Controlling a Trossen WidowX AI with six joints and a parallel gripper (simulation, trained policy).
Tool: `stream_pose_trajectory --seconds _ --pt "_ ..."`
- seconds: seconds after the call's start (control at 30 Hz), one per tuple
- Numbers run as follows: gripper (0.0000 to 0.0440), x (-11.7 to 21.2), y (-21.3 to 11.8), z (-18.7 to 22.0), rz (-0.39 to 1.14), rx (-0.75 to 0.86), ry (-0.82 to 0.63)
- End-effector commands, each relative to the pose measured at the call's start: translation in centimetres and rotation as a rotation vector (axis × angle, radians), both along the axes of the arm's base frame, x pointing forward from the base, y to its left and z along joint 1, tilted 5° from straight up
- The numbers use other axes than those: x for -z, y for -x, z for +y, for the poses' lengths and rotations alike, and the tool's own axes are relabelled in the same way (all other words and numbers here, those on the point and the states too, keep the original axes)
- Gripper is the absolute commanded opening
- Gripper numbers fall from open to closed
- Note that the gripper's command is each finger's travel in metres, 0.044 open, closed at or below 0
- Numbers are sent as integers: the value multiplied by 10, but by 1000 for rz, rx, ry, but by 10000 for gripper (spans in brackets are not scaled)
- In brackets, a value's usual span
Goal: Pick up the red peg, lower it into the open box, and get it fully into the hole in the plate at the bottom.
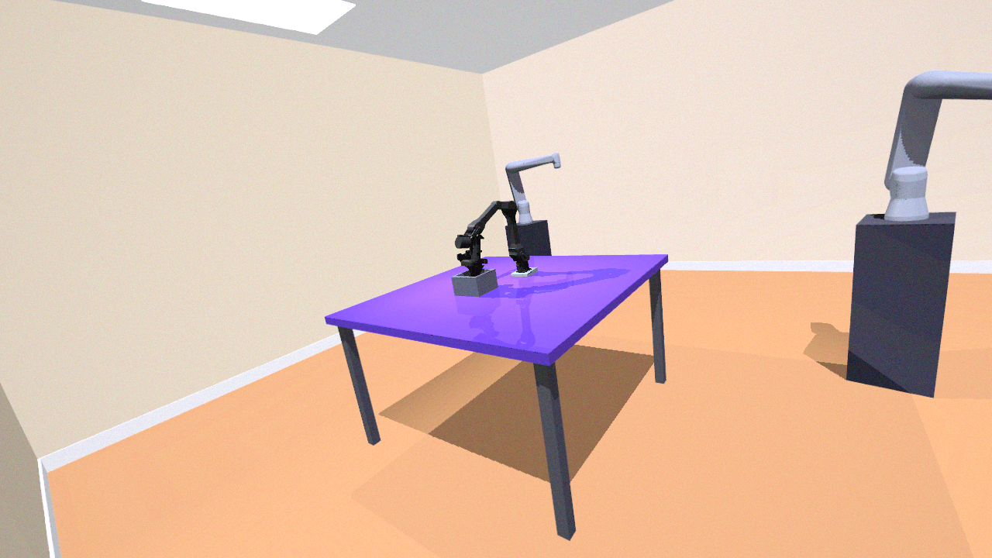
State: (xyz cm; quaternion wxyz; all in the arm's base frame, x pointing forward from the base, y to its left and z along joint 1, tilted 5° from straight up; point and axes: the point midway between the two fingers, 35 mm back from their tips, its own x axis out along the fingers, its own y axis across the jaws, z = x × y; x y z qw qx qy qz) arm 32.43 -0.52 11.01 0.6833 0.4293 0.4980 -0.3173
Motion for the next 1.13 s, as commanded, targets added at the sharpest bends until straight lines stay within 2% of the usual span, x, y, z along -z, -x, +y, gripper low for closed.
stream_pose_trajectory --seconds 0.0,0.5,1.1 --pt "163 0 -4 -2 20 -13 18" --pt "173 -15 -25 -9 38 -80 31" --pt "186 -17 -36 -27 92 -111 45"
